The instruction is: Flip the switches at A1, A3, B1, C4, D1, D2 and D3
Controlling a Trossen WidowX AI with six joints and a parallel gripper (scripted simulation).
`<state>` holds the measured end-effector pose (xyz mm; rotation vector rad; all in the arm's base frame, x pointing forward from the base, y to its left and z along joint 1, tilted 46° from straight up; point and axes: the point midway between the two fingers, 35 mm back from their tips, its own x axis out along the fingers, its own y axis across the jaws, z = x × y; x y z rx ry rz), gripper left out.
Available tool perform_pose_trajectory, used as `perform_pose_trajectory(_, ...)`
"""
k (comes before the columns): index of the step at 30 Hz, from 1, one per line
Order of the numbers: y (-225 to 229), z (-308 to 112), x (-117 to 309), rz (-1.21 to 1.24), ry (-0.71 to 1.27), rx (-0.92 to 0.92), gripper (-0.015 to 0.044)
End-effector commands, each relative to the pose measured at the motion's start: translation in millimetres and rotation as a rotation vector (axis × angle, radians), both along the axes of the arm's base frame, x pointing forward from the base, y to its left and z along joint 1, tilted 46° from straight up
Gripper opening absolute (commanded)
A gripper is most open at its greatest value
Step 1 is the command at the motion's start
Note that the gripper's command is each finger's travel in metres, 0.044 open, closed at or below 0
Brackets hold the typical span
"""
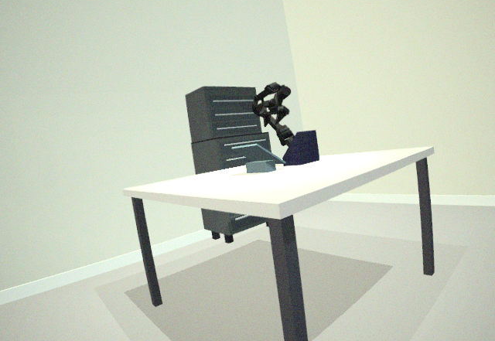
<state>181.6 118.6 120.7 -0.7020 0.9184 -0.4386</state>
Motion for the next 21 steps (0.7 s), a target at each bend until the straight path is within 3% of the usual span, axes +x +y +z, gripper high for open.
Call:
perform_pose_trajectory(1, 0, -1, 2, 0.000, 0.003, 0.000, 0.0374)
perform_pose_trajectory(10, -13, -48, 98, -0.025, 0.016, 0.008, 0.0137)
perform_pose_trajectory(15, -17, -52, 113, -0.026, 0.006, -0.001, 0.0006)
perform_pose_trajectory(21, -19, -54, 114, -0.027, 0.008, -0.001, 0.0000)
